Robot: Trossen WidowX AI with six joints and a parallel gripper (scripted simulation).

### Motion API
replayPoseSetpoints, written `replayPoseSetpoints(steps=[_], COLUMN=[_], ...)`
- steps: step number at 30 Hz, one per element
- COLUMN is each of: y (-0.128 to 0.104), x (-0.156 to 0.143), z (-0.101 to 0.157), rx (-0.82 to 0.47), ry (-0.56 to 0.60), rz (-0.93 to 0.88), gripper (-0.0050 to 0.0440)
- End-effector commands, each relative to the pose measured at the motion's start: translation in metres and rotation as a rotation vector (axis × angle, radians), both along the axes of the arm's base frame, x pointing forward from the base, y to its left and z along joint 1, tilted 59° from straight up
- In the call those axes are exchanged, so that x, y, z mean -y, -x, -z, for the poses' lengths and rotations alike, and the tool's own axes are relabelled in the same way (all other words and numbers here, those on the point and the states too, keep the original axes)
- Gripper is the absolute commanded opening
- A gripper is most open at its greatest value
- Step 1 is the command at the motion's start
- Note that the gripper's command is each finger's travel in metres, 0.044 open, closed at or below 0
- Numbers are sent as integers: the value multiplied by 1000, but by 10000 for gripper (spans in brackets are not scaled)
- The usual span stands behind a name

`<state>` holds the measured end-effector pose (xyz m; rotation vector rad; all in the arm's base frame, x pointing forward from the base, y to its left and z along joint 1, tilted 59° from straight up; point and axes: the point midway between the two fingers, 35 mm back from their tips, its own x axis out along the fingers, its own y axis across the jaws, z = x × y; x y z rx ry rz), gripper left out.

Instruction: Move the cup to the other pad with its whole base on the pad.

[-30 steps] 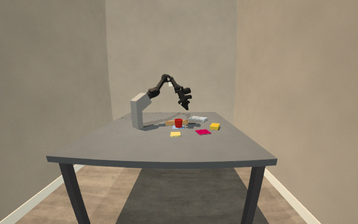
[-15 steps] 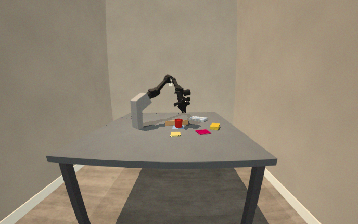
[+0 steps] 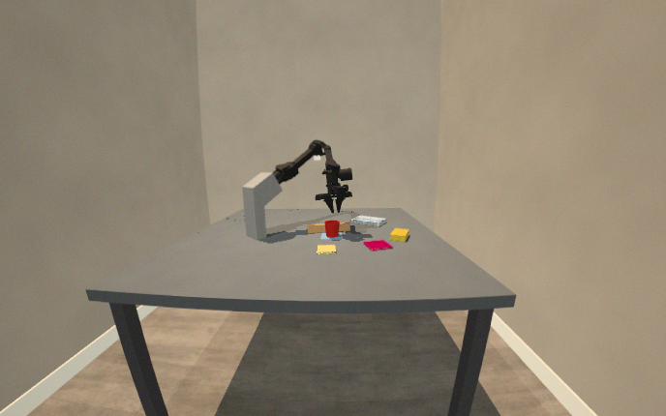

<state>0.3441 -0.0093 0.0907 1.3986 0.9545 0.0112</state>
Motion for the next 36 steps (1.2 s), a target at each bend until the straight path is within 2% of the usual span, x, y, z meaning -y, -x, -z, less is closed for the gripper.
replayPoseSetpoints(steps=[1, 4, 6, 8, 19, 36], y=[4, 7, 7, 11, 21, 17], x=[1, 1, 1, 1, 2, -4], z=[12, 19, 19, 26, 47, 58], rx=[-87, -139, -139, -200, -363, -392], ry=[-102, -164, -164, -241, -423, -441], rz=[28, 47, 47, 71, 131, 138], gripper=[148, 148, 148, 148, 148, 148])
